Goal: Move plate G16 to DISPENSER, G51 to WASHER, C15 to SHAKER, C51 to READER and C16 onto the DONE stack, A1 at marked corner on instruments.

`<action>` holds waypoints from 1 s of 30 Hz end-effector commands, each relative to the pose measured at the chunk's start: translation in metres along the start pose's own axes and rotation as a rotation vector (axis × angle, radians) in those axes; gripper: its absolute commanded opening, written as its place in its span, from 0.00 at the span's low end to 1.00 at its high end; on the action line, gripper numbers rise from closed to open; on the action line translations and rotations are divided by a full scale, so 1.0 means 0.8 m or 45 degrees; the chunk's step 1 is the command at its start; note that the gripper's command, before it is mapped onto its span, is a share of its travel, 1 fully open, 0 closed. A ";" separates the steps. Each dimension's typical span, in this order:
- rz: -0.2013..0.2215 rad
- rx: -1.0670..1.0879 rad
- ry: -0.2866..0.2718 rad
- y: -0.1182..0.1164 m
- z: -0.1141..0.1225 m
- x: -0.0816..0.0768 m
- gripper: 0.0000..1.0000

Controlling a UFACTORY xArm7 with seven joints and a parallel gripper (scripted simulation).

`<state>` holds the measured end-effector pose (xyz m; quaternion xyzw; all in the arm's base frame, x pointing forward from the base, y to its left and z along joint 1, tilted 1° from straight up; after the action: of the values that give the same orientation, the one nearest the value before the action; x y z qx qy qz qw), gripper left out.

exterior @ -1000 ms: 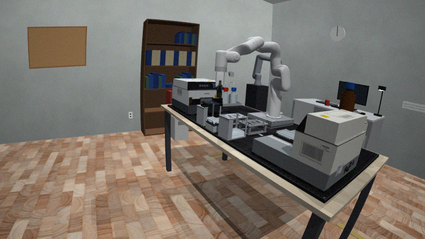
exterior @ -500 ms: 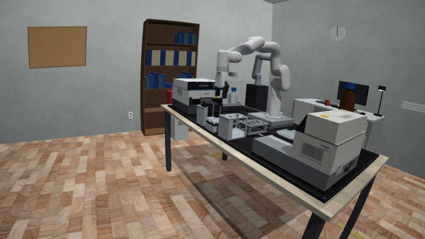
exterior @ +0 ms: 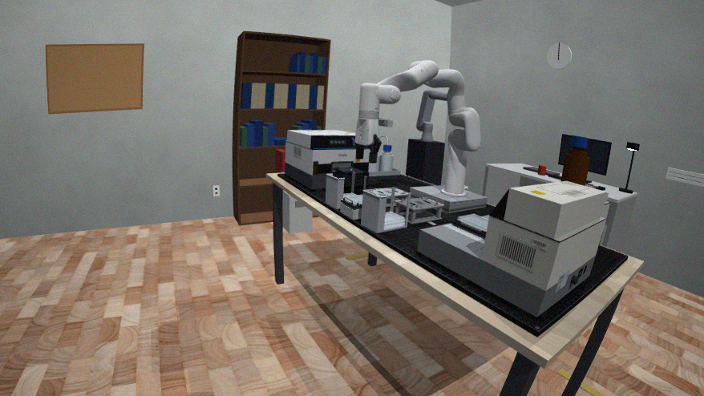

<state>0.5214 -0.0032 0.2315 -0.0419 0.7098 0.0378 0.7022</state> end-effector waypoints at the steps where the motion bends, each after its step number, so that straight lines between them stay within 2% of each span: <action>1: -0.001 0.000 -0.007 0.000 0.001 -0.003 1.00; 30: -0.001 -0.001 -0.007 0.000 0.001 0.000 1.00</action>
<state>0.5216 -0.0032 0.2312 -0.0420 0.7095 0.0379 0.7024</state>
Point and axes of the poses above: the point where the finger pads meet when closed, its own x axis out along the fingers, its own y axis across the jaws, z = x × y, the point moved 6 cm from there along -x, back along the fingers, and after that the axes turned 7 degrees about -x, right-handed, at the moved point
